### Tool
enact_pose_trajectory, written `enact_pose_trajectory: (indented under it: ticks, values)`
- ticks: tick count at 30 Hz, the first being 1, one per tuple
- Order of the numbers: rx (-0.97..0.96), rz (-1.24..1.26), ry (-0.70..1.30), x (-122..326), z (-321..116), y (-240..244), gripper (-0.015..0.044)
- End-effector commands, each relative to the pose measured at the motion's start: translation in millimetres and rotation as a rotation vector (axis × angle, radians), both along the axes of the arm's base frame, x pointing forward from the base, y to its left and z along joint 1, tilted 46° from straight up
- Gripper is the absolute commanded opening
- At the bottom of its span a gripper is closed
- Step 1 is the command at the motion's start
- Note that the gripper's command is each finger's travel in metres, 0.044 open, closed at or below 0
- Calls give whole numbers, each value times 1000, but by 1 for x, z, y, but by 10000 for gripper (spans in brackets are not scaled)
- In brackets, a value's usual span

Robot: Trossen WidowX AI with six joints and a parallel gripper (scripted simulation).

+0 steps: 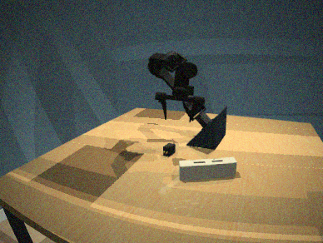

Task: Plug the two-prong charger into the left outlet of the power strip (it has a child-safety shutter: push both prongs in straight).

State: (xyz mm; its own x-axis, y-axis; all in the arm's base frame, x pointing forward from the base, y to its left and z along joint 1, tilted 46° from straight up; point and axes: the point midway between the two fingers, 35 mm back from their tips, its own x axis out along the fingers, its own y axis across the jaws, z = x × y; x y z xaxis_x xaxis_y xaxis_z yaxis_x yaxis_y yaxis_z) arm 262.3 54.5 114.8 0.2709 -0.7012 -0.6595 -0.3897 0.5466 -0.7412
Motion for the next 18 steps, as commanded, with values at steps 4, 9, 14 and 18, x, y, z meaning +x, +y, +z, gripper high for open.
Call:
enact_pose_trajectory:
  ticks: [4,9,14,18]
  values:
    - [22,-127,-26,0,-5,-21,440]
    - [35,-225,-47,-1,-8,-37,440]
    - [47,-326,-70,-3,-11,-53,440]
    - [55,-409,-90,-7,-15,-66,440]
